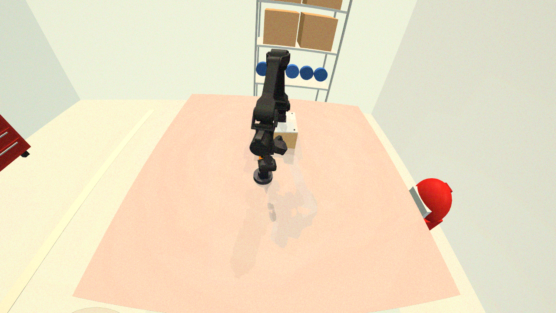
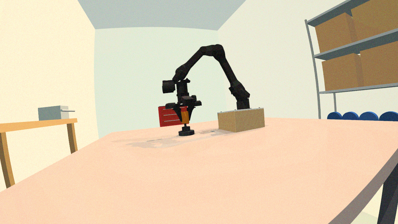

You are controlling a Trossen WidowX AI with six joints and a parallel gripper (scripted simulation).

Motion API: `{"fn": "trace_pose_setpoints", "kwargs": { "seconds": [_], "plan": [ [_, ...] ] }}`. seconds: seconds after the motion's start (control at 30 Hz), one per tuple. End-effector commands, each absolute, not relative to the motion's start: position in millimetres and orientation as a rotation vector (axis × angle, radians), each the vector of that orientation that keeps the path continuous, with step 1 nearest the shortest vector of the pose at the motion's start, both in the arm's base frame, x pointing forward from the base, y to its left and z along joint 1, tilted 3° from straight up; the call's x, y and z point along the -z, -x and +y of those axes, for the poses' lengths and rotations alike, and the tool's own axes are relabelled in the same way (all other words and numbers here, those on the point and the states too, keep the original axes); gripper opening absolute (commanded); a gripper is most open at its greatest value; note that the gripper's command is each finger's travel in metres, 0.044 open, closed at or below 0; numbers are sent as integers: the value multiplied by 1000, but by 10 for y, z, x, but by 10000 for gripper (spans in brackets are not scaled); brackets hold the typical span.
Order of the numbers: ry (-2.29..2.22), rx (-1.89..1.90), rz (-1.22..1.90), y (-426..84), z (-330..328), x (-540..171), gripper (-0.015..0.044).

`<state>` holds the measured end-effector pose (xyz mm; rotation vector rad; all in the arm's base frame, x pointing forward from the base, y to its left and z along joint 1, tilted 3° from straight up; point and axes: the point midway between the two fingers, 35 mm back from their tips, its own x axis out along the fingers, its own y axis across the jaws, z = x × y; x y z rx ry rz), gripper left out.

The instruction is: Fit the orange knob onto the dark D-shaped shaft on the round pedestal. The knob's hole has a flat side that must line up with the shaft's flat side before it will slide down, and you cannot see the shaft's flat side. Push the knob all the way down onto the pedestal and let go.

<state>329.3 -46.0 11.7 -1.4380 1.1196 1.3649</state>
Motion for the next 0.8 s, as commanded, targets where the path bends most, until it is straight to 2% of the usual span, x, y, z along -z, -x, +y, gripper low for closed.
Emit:
{"fn": "trace_pose_setpoints", "kwargs": {
  "seconds": [0.0,0.77],
  "plan": [
    [1449,-1359,1116,-3356,-472,-148,0],
    [1455,-1366,1111,-3340,-472,-147,0]
  ]
}}
